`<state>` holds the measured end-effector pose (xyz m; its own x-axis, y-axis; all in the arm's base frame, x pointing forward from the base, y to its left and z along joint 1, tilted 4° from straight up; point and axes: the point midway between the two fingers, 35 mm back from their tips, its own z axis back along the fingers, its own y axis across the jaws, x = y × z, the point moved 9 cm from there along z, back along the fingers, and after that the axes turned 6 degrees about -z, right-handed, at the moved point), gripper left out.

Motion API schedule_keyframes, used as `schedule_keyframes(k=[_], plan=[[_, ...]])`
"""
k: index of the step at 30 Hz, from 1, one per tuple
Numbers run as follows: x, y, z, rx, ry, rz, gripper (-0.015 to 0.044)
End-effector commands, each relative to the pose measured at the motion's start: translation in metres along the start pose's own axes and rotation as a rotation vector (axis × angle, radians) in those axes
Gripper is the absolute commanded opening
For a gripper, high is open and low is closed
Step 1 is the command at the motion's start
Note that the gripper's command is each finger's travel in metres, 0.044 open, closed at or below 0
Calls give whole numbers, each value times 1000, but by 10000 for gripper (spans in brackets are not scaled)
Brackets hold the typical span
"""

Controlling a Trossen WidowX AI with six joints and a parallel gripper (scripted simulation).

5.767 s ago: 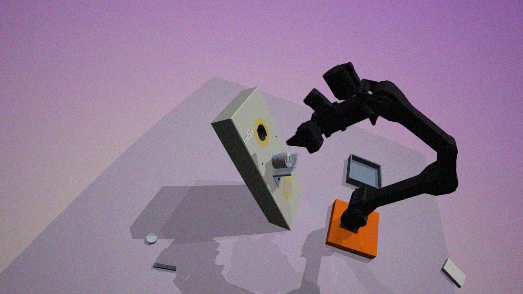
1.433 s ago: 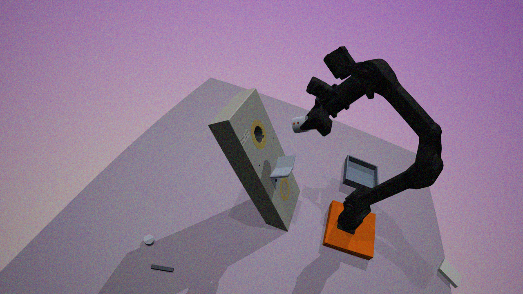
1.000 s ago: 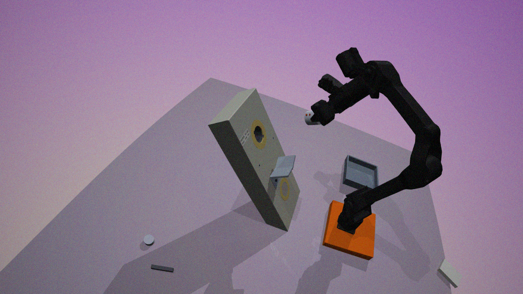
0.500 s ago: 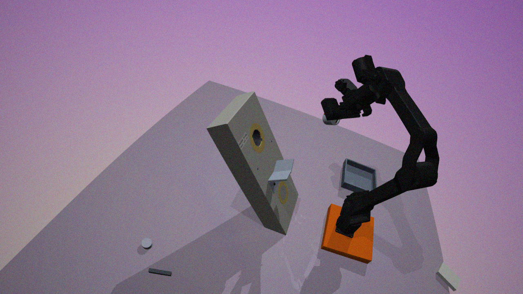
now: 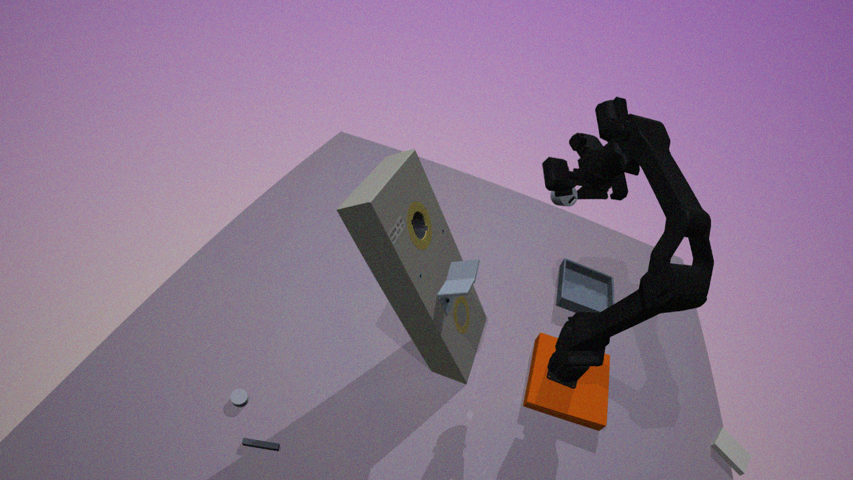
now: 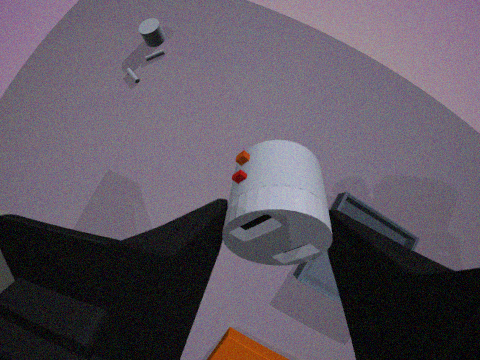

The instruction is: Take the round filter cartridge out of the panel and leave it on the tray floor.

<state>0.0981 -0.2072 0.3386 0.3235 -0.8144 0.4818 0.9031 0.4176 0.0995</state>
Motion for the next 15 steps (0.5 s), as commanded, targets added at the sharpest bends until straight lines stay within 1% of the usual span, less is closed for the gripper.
schedule_keyframes(k=[1,15], plan=[[-1,-8,-5,-22,-6,-36,0],[-23,-65,-50,-147,-20,-236,0]])
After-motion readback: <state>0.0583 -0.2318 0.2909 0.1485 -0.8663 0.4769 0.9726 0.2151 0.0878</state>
